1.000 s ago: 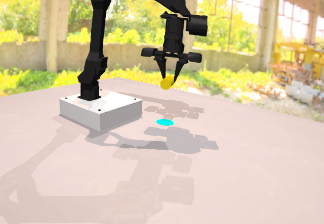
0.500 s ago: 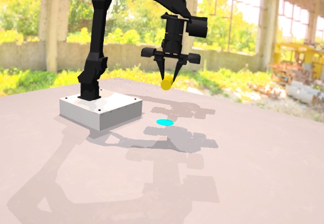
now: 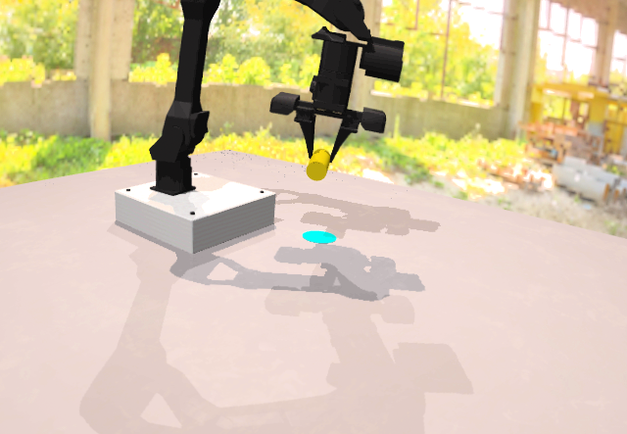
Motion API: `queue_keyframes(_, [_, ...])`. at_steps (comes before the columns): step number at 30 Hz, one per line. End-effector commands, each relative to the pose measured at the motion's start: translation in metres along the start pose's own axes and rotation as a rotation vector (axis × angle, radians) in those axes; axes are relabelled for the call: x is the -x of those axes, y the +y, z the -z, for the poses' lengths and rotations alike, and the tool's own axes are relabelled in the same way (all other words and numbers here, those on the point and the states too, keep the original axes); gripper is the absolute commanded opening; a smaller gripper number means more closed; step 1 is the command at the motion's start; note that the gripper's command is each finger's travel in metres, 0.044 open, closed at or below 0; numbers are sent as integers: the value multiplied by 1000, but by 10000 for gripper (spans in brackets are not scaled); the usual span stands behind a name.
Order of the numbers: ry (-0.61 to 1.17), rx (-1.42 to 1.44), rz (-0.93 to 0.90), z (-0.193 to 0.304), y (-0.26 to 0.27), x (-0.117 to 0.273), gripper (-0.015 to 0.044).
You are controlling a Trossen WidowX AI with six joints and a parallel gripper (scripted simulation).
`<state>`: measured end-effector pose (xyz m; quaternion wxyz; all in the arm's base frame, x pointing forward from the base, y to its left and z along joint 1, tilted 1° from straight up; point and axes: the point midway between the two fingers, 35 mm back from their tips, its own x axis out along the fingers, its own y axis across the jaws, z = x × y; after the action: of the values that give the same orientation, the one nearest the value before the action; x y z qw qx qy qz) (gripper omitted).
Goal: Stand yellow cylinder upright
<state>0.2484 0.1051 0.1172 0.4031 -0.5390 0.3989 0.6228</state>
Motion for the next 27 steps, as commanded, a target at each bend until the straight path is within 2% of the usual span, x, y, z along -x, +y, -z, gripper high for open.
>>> queue_keyframes(1, [-27,10,-14,0,2,-1,105])
queue_keyframes(27, [-204,54,-81,2,10,-9,105])
